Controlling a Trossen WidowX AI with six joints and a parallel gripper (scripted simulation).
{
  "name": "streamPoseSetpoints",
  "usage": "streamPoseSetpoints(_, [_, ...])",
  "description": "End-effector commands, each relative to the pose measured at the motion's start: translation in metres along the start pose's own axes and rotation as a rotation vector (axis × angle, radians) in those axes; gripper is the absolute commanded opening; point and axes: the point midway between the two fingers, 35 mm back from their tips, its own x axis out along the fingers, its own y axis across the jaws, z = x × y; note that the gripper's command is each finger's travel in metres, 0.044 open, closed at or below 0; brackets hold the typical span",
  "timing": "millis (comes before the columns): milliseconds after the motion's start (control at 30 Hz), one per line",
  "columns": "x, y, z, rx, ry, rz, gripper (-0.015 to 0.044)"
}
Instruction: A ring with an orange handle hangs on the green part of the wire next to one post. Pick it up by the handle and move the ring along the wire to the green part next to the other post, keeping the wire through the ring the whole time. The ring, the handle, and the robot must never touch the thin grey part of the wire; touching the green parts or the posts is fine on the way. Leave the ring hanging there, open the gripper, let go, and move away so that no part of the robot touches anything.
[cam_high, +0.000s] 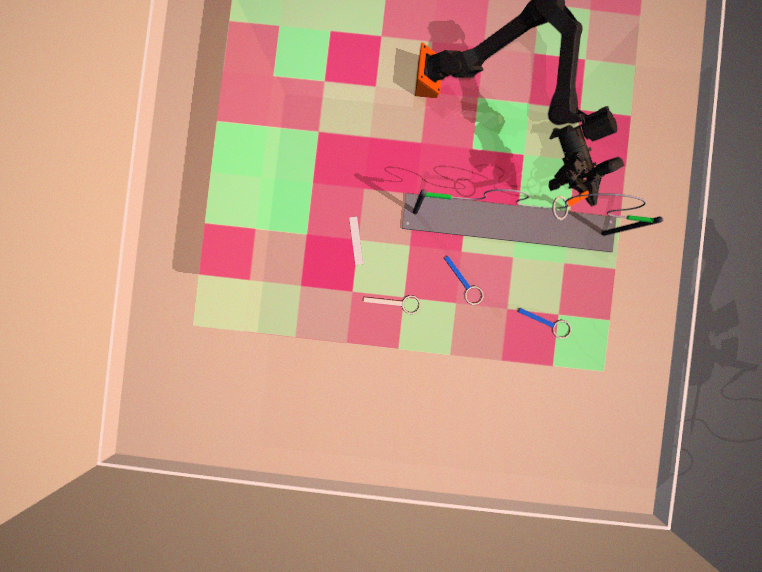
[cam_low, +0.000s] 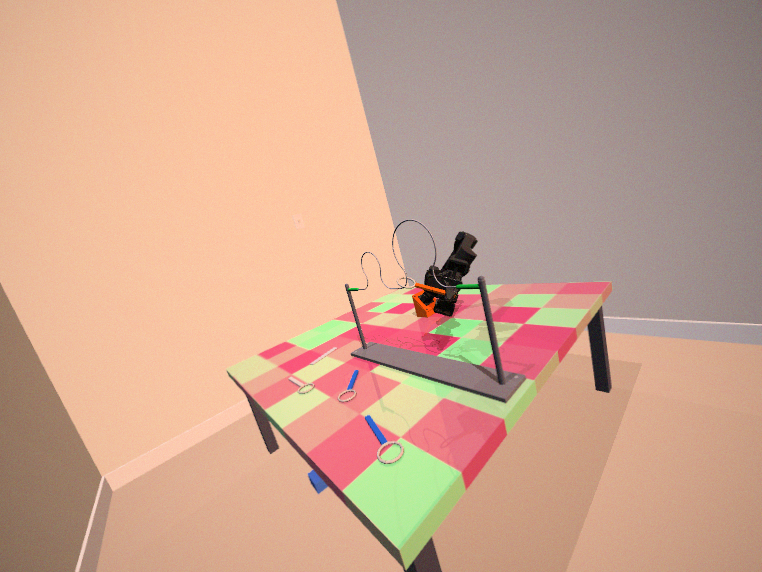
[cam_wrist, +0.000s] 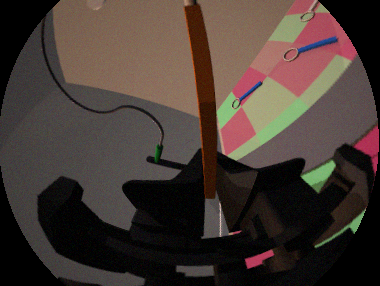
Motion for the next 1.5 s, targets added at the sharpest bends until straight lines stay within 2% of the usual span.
streamPoseSetpoints(0, [-0.003,-0.014,0.000,-0.079,0.011,-0.045,-0.0150])
streamPoseSetpoints(767, [-0.028,-0.092,0.027,-0.557,0.073,-0.322,-0.0150])
streamPoseSetpoints(1467, [-0.054,-0.128,0.064,-0.827,0.108,-0.480,-0.0150])
